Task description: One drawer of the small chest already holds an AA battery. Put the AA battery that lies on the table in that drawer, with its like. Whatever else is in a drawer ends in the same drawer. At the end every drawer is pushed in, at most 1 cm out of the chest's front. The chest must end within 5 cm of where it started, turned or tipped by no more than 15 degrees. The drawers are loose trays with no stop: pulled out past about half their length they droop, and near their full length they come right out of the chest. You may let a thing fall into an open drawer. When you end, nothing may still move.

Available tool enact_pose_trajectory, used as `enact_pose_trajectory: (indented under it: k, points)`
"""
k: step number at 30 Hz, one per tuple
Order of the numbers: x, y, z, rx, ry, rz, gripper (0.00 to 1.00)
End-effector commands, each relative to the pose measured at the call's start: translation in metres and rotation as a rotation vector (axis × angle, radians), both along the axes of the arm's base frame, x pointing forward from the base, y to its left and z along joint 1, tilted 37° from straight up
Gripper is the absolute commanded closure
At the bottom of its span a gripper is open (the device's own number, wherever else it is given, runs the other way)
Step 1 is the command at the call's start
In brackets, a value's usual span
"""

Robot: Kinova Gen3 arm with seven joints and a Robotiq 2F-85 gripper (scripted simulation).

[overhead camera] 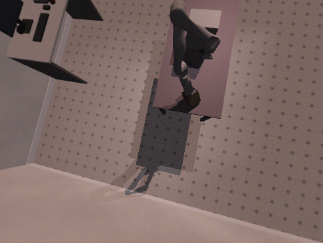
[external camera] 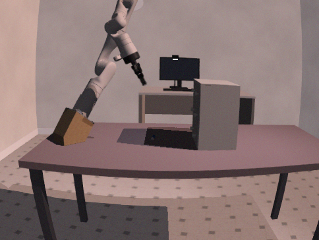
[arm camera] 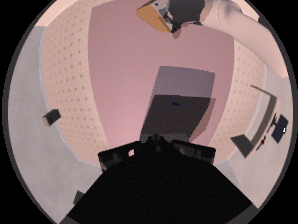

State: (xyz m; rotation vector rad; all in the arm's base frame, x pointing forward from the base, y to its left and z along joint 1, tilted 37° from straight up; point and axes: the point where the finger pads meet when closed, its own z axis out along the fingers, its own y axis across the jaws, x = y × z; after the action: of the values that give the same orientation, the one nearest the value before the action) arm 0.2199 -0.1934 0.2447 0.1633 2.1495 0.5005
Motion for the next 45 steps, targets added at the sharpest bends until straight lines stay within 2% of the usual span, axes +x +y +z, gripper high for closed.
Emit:
enact_pose_trajectory:
  k: [1,9,11,21,26,45]
  points:
    - [-0.001,-0.007,0.005,0.026,0.113,0.004,1.0]
    - [-0.017,-0.009,0.014,0.016,0.283,0.08,1.0]
    - [-0.017,-0.009,0.014,0.016,0.283,0.08,1.0]
    - [-0.029,-0.011,0.019,0.009,0.412,0.137,1.0]
    - [-0.031,-0.011,0.021,0.007,0.436,0.148,1.0]
    - [-0.032,-0.012,0.021,0.007,0.443,0.151,1.0]
